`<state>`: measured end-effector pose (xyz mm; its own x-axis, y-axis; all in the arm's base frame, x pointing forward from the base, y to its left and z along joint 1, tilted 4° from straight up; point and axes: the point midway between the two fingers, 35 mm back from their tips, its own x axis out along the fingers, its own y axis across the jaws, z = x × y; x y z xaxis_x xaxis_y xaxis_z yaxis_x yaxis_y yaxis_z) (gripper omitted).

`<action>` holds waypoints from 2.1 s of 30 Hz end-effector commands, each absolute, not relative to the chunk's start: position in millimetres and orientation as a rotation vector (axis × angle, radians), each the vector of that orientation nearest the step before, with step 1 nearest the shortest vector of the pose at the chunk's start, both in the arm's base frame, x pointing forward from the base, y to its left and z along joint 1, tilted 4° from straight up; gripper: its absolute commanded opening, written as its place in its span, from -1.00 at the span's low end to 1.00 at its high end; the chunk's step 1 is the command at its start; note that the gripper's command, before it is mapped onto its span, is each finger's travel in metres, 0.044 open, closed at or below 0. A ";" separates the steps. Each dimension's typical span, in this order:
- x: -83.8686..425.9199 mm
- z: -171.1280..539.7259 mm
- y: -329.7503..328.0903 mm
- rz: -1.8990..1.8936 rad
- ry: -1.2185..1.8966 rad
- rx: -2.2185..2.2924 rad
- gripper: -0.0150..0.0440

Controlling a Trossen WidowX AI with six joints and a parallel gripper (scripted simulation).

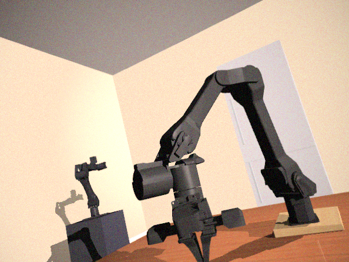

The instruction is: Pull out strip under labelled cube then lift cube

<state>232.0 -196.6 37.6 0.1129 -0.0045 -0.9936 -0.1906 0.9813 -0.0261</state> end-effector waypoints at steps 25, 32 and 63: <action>250.8 83.6 -193.6 0.148 1.468 -0.150 0.13; 275.1 92.1 -189.2 0.149 1.465 -0.150 0.75; 379.3 121.6 -169.5 0.149 1.455 -0.149 1.00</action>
